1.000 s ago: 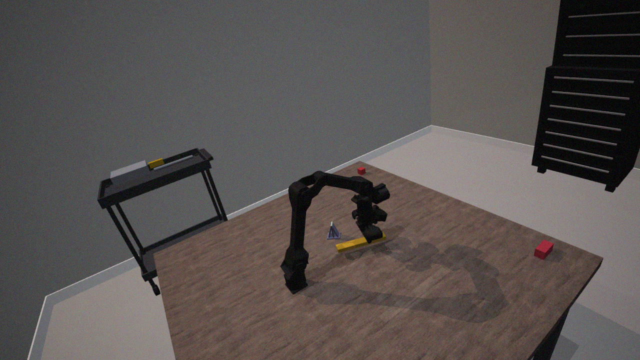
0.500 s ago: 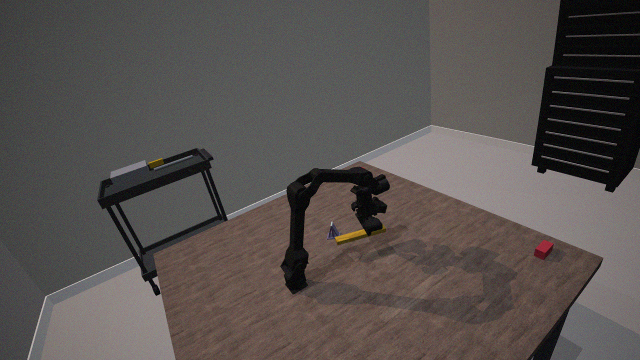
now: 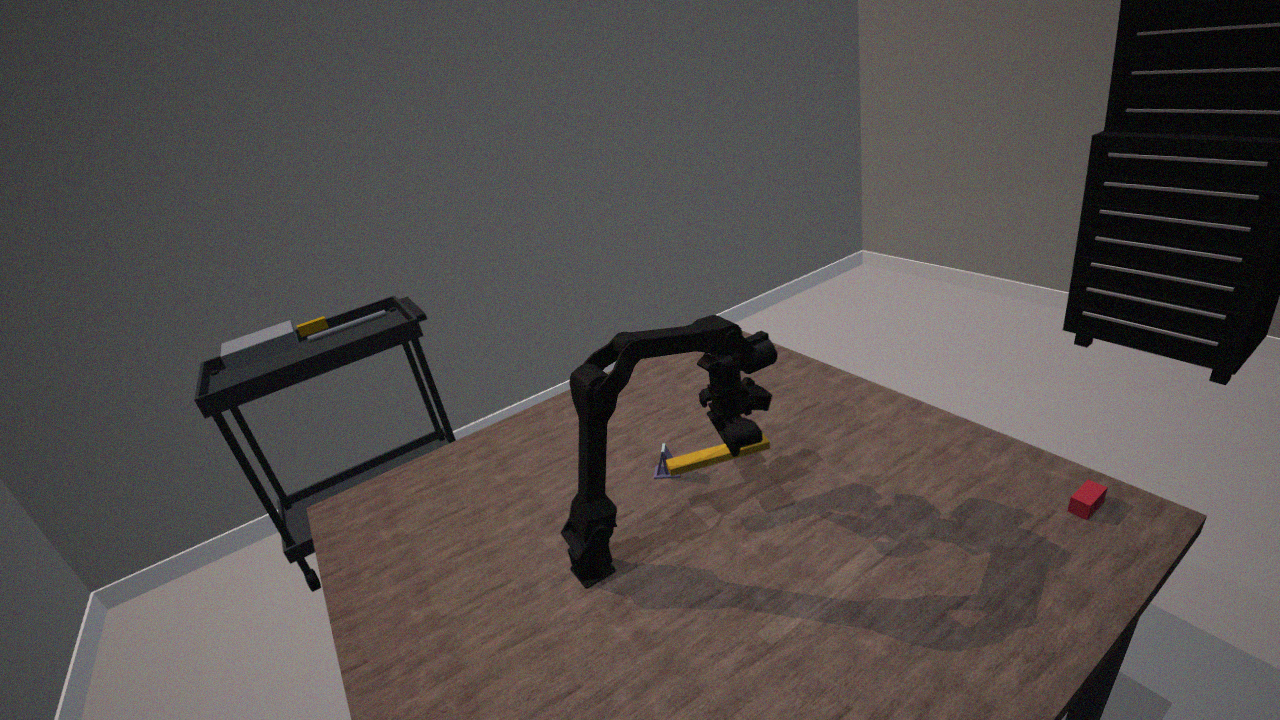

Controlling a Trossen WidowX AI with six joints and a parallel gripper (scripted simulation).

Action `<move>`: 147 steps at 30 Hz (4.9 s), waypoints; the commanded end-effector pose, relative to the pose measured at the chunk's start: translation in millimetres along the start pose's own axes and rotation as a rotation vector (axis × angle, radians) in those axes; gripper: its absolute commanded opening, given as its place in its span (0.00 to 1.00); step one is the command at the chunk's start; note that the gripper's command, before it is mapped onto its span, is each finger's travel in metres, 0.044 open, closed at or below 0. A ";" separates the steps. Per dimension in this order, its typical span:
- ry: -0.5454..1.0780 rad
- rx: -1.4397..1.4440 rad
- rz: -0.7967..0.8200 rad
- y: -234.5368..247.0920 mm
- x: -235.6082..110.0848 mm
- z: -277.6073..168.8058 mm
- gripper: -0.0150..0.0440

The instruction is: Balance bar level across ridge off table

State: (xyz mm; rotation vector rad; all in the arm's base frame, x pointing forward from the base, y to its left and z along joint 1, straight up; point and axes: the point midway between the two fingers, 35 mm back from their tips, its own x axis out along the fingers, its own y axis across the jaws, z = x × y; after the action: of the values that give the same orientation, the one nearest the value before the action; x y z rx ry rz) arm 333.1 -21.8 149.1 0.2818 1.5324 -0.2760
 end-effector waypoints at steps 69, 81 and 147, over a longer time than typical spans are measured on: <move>-0.002 0.354 0.015 116.3 16.1 -87.3 0.25; -0.002 0.355 0.015 115.5 23.1 -87.6 0.25; -0.002 0.355 0.015 115.5 27.6 -87.8 0.25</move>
State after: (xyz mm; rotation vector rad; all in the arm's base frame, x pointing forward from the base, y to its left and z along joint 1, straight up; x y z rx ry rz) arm 291.5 117.0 121.3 0.5699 1.4752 -0.5364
